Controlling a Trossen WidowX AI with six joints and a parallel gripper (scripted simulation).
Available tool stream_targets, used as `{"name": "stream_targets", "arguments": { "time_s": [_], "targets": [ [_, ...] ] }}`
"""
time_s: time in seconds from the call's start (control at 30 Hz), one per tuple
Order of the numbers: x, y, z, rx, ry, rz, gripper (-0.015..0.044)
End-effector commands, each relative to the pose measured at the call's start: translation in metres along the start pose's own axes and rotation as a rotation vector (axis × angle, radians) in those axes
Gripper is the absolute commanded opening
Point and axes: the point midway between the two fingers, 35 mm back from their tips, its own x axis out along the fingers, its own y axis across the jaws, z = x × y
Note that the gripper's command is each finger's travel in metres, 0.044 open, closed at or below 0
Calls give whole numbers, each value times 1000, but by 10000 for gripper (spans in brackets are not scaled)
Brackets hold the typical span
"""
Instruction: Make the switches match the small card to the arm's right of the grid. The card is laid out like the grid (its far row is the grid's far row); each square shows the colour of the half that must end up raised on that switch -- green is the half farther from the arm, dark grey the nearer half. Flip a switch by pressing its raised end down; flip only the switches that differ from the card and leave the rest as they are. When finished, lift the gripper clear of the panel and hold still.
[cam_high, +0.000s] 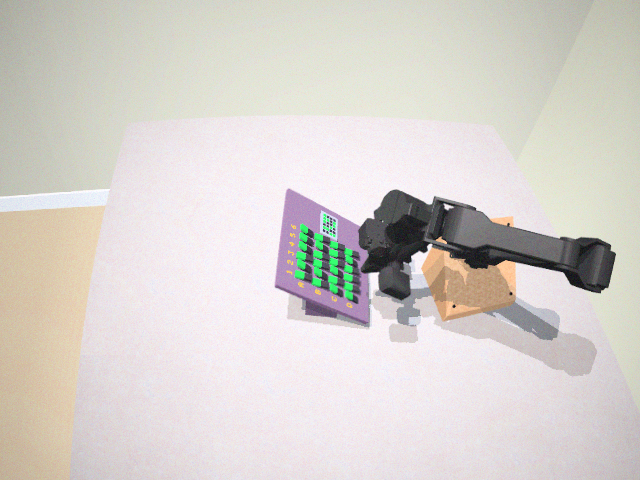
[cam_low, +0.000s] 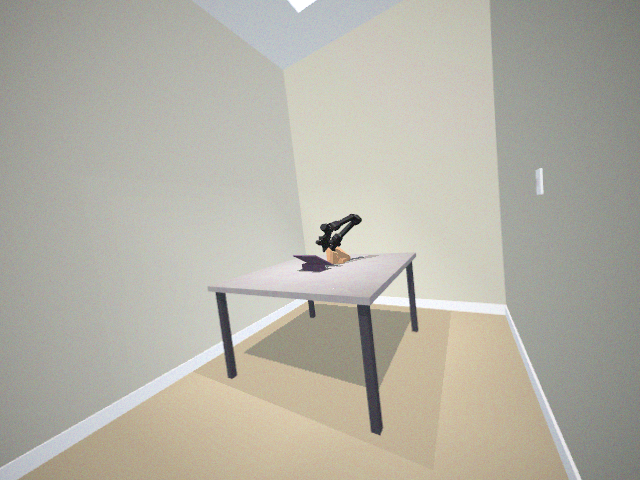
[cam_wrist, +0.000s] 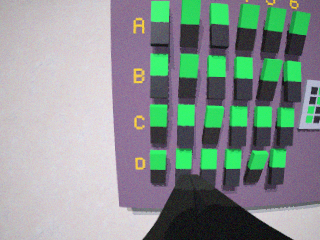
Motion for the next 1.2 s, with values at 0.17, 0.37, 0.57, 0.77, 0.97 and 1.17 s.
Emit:
{"name": "stream_targets", "arguments": {
  "time_s": [0.17, 0.37, 0.57, 0.77, 0.97, 1.17],
  "targets": [
    [-1, -52, -38, 21, 10, -1, 0],
    [33, -51, -39, 21, -16, 0, 0],
    [37, -51, -39, 21, -17, 1, 0],
    [45, -51, -39, 22, -17, 2, 0],
    [52, -51, -39, 21, -17, 2, 0],
    [59, -51, -39, 22, -17, 2, 0]
  ]
}}
